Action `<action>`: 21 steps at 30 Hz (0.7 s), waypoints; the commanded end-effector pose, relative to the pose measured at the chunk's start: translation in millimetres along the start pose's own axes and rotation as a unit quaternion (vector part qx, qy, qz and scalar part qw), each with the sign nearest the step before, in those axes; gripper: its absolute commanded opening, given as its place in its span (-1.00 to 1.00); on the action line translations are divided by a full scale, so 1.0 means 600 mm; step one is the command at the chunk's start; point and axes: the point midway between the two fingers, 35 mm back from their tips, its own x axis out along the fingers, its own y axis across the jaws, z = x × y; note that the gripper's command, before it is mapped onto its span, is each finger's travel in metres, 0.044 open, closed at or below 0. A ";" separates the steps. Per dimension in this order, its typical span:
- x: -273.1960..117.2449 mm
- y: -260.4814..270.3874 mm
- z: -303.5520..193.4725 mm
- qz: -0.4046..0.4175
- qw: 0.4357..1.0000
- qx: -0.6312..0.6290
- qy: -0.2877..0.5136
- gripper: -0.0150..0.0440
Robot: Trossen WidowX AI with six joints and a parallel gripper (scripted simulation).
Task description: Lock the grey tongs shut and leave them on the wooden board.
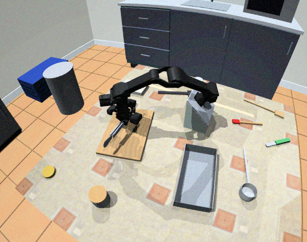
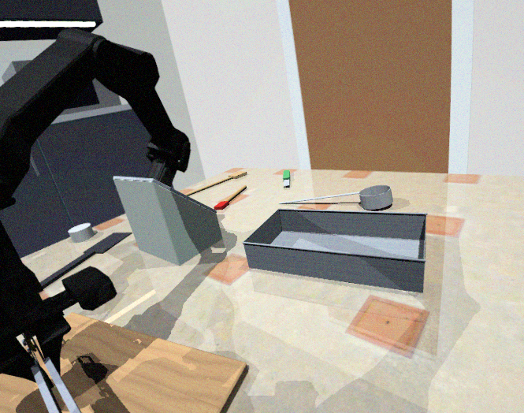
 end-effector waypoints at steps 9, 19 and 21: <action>0.012 -0.002 0.000 0.001 1.000 -0.001 0.001 -0.82; 0.012 -0.002 0.000 0.001 1.000 -0.001 0.001 0.07; 0.012 -0.002 0.000 0.001 1.000 -0.001 0.001 0.25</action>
